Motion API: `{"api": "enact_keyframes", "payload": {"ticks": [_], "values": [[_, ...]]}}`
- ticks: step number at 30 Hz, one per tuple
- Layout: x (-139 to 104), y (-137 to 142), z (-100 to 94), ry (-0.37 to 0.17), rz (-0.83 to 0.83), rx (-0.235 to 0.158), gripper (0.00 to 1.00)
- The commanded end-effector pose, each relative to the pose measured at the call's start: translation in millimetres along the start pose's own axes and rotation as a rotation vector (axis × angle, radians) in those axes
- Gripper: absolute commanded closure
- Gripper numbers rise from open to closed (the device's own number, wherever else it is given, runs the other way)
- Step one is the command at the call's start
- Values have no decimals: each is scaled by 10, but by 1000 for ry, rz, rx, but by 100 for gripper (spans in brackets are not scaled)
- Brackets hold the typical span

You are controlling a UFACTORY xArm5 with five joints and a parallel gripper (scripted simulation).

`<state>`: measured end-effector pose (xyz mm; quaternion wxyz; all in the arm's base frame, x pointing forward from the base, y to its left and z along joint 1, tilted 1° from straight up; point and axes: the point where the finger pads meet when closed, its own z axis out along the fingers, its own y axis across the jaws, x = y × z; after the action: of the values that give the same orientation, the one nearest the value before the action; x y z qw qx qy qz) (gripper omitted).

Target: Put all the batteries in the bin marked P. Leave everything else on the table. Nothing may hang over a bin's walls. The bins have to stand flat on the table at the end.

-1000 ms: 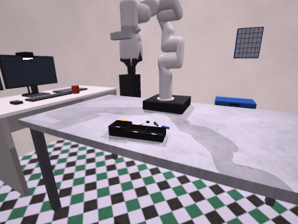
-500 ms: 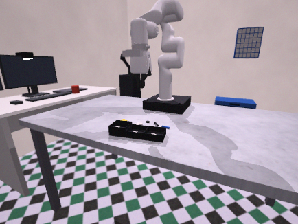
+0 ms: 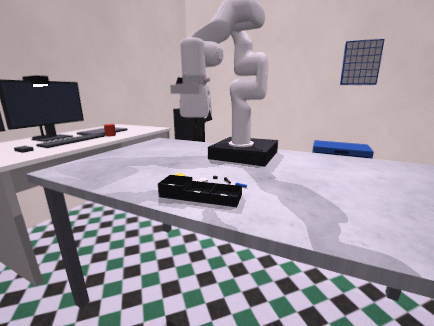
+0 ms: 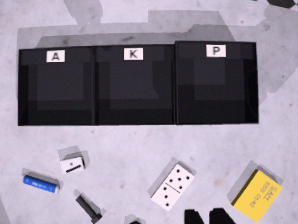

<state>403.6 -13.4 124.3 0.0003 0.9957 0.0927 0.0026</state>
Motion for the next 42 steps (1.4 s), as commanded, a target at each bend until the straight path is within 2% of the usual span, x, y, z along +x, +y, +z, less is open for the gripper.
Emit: {"api": "enact_keyframes", "payload": {"ticks": [1,8,10,14,42], "values": [[201,196,241,1,-12,-16,91],[472,516,648,1,-12,-16,91],[472,516,648,1,-12,-16,91],[627,698,880,1,-12,-16,91],[635,708,892,1,-12,-16,91]]}}
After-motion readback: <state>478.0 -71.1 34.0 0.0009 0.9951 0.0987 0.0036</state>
